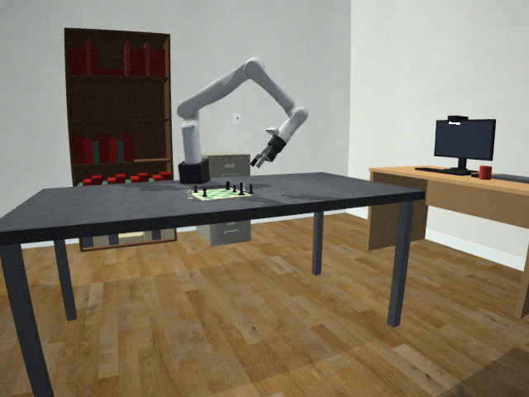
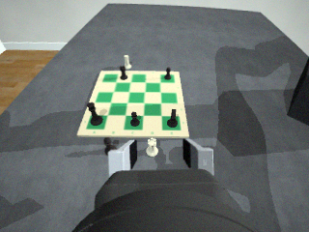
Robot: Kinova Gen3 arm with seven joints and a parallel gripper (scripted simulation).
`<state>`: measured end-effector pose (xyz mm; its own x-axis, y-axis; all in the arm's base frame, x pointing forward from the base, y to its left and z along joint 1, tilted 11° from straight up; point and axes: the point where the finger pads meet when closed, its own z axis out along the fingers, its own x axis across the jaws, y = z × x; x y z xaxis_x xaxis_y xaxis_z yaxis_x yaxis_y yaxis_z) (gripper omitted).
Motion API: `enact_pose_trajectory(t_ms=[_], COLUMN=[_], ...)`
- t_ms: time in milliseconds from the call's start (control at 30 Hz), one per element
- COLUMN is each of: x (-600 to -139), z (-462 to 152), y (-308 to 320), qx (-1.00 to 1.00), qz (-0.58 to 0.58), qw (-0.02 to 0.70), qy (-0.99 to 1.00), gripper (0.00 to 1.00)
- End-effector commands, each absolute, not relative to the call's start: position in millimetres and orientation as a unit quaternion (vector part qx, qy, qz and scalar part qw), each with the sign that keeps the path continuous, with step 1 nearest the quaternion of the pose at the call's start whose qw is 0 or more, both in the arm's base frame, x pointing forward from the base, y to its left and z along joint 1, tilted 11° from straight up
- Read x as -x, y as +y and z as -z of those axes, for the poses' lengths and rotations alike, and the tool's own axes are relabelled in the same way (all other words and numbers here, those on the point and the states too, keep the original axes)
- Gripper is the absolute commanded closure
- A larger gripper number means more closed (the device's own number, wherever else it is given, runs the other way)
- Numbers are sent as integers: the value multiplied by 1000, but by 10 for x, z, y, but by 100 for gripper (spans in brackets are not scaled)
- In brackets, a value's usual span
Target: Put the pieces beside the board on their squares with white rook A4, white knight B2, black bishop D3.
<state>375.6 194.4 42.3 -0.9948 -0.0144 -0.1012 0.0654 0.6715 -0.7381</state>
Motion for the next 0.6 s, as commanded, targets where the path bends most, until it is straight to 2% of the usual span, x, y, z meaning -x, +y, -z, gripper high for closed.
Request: enact_pose_trajectory(t_ms=[0, 567], x=[-3776, -3907], z=[-441, -532], y=[1921, 1537], qx=[-14, 18], qz=[398, 217], qw=[48, 26], qy=[916, 976], gripper=[0, 0])
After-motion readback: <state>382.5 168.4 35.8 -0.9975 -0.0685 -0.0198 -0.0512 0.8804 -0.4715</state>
